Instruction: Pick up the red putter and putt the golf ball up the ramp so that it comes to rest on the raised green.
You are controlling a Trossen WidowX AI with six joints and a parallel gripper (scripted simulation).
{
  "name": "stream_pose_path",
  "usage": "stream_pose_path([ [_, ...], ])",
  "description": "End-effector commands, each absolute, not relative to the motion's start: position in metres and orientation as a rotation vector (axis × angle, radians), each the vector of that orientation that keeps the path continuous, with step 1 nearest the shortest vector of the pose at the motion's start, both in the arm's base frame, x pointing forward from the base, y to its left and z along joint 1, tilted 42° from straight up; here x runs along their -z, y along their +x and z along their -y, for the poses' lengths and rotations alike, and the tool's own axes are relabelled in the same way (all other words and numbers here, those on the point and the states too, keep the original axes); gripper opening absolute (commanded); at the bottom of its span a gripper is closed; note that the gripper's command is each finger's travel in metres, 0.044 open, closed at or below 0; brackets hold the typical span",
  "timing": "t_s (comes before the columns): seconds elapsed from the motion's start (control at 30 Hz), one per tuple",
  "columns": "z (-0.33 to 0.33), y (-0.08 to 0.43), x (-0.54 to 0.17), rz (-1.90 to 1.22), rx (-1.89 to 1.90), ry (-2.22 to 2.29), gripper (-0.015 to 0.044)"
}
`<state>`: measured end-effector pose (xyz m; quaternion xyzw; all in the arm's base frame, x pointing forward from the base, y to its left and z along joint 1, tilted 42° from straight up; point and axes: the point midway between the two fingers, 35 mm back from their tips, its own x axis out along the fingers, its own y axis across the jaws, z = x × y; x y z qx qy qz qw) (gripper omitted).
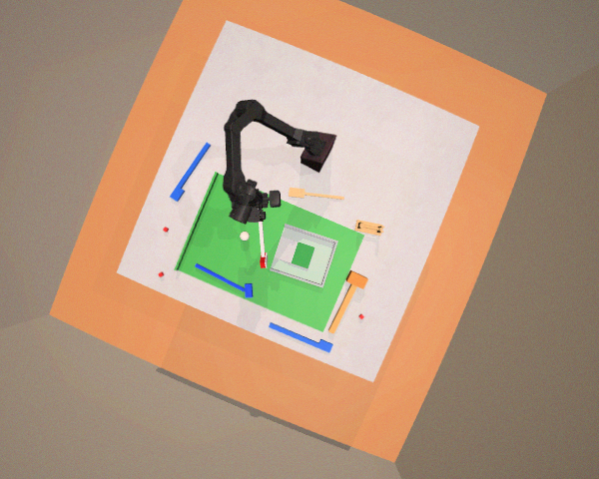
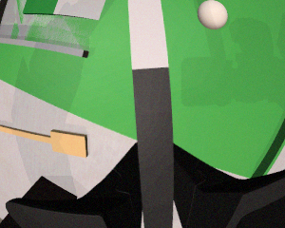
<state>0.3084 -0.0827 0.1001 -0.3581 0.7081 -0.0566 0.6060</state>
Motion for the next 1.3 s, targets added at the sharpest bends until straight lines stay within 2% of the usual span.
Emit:
stream_pose_path([
  [0.0, 0.103, 0.299, -0.122, -1.611, 0.246, -0.769, 0.0],
  [0.33, 0.151, 0.262, -0.17, -1.565, 0.529, -0.619, 0.0],
  [1.27, 0.19, 0.259, -0.127, -1.564, 0.531, -0.621, 0.0],
])
